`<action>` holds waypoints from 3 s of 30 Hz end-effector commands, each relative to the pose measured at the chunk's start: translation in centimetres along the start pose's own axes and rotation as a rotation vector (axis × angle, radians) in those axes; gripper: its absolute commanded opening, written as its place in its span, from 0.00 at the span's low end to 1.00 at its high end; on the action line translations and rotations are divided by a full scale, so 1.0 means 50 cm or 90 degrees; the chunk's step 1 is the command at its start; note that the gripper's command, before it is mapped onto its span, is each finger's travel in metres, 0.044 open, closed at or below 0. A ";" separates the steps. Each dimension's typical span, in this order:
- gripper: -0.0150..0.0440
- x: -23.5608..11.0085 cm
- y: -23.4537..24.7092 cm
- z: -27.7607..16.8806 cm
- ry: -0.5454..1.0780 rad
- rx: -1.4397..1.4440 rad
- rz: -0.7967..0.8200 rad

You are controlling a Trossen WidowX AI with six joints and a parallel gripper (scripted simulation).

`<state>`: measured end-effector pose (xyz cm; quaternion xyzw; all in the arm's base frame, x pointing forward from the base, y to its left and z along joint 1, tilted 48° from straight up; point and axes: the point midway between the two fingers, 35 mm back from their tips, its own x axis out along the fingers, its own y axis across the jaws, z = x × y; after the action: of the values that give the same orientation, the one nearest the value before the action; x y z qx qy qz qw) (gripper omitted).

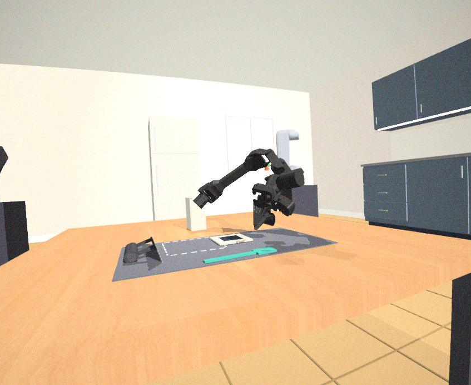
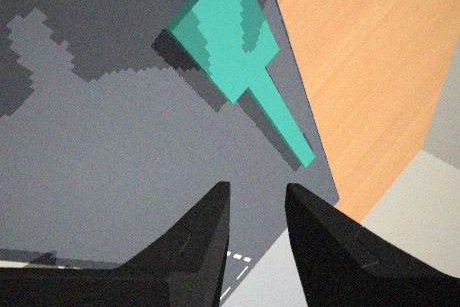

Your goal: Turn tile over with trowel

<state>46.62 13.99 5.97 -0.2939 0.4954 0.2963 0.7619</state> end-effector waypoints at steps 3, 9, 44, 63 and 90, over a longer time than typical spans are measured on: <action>0.42 0.034 -0.032 -0.045 0.020 0.078 0.022; 0.42 0.057 -0.057 -0.091 0.047 0.165 0.047; 0.42 0.168 -0.147 -0.443 0.254 0.847 0.225; 0.42 0.192 -0.142 -0.597 0.355 1.172 0.316; 0.42 0.191 -0.124 -0.711 0.459 1.450 0.403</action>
<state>33.79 -14.85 -13.92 0.6044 0.7021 -0.2301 0.2980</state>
